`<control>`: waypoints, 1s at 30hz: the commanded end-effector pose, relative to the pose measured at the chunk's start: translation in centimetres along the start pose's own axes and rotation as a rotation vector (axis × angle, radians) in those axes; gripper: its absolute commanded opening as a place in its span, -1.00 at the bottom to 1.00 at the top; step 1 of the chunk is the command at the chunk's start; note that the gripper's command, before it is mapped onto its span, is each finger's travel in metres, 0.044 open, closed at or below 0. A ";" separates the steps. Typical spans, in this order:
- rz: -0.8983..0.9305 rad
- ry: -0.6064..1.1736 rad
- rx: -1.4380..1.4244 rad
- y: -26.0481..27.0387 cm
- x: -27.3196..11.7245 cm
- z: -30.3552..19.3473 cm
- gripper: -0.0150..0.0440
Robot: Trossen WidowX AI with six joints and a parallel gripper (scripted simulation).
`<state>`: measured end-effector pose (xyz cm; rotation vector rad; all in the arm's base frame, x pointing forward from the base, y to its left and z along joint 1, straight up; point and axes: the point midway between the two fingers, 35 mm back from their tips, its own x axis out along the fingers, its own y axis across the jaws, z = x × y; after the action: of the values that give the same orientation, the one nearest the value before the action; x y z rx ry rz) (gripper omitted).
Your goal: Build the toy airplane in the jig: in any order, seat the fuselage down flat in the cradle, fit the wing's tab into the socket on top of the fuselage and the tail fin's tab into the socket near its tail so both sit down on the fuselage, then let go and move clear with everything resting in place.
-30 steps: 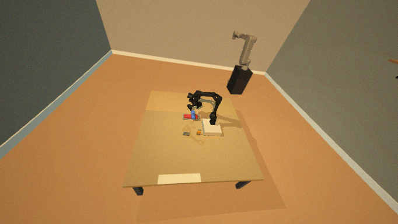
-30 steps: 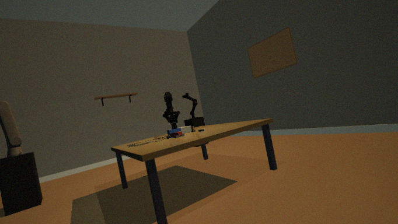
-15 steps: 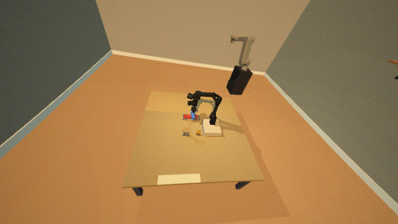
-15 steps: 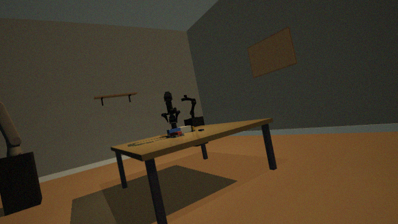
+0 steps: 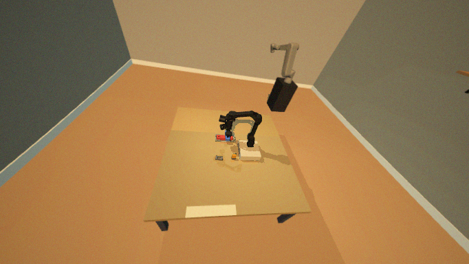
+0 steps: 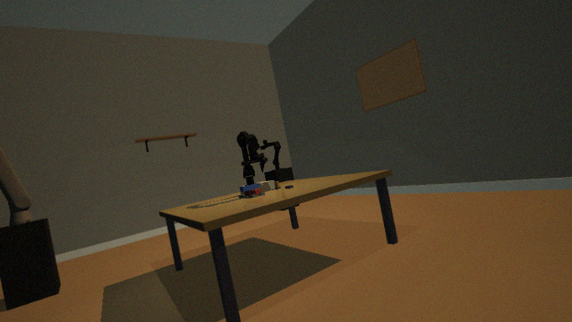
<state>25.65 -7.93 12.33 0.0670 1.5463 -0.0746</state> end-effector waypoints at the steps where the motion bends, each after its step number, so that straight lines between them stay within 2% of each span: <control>1: 0.001 -0.001 -0.005 4.6 0.0 -0.4 1.00; 7: 0.009 0.001 -0.005 11.9 0.2 -2.5 1.00; 14: 0.015 0.006 -0.005 18.6 0.4 -7.2 1.00; 19: 0.016 0.006 -0.005 19.1 0.7 -7.8 1.00; 24: 0.016 0.006 -0.005 19.2 6.0 -7.8 1.00; 30: 0.016 0.006 -0.005 19.2 7.2 -7.8 1.00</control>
<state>19.65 11.69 5.74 0.0678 1.5557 -0.0623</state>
